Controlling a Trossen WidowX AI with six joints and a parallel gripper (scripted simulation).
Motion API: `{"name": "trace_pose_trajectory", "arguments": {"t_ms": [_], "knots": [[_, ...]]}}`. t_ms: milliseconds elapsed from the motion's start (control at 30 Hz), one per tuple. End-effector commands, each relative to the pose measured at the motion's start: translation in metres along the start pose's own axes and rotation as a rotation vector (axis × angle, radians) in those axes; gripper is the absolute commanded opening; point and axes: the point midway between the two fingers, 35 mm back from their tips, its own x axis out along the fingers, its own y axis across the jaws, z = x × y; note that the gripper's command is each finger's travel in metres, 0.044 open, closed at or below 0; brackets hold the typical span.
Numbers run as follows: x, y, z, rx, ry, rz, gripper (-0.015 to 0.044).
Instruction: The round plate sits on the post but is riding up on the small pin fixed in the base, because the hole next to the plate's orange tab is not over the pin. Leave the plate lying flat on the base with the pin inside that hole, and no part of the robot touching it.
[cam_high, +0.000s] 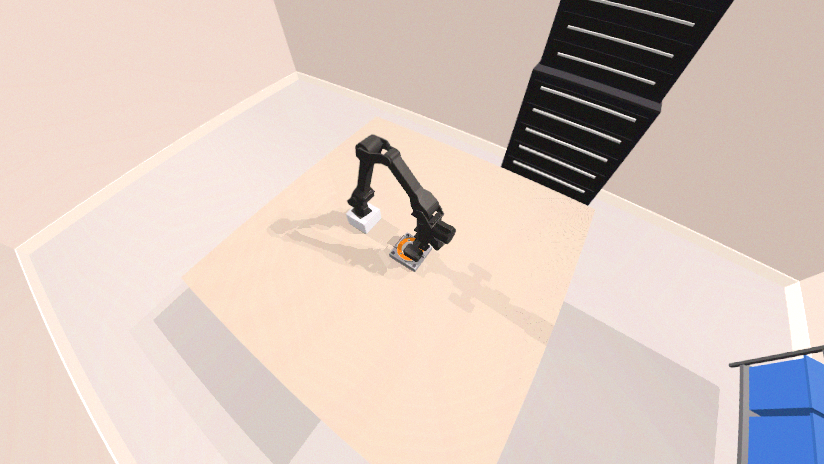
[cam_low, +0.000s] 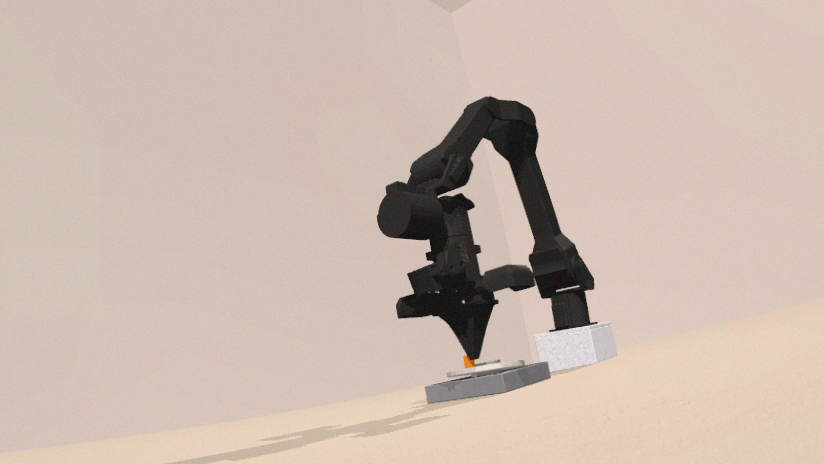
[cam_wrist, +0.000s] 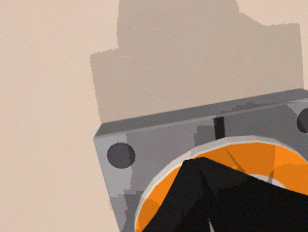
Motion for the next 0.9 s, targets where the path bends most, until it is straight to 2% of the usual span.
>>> {"name": "trace_pose_trajectory", "arguments": {"t_ms": [0, 167, 467, 867], "knots": [[0.001, -0.005, 0.002, -0.002, 0.003, -0.002, 0.0], [0.001, -0.008, 0.003, -0.002, 0.003, -0.002, 0.0], [-0.044, -0.006, -0.003, -0.002, 0.003, -0.002, 0.0], [-0.035, -0.006, -0.003, 0.004, 0.014, 0.001, 0.0]]}}
